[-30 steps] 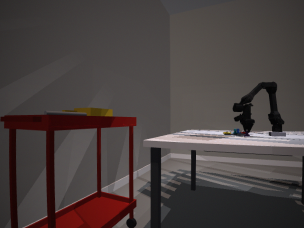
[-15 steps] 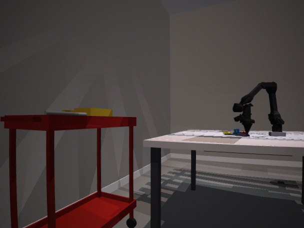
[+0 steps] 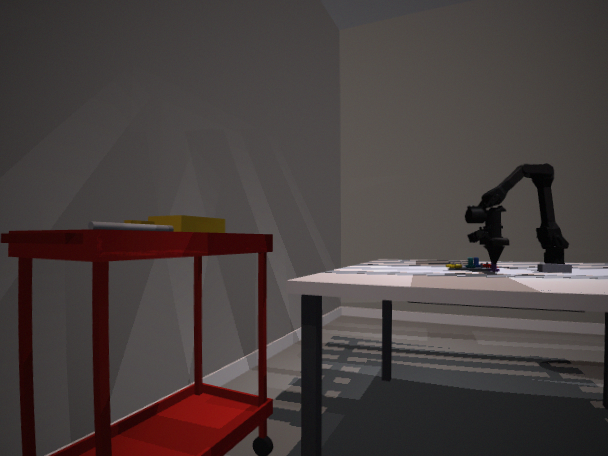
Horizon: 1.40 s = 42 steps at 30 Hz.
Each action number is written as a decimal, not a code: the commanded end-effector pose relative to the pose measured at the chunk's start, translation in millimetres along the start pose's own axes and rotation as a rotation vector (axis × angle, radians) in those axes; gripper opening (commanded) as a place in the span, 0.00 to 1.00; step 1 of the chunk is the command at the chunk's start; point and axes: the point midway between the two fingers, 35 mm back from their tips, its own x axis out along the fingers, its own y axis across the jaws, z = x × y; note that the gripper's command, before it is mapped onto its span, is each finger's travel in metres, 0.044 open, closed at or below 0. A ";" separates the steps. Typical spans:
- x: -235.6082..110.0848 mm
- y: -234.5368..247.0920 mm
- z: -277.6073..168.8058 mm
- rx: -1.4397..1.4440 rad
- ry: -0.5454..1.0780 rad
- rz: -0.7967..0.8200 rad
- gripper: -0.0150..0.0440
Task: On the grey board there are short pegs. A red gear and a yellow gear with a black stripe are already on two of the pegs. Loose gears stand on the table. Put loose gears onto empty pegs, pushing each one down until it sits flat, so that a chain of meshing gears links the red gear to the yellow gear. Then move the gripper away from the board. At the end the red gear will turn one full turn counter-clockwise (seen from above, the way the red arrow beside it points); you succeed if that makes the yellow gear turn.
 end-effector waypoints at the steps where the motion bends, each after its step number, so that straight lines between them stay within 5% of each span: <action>1: -8.6 1.4 2.9 -0.002 -0.005 0.004 0.25; 42: -99.8 4.3 5.7 -0.002 -0.005 0.004 0.25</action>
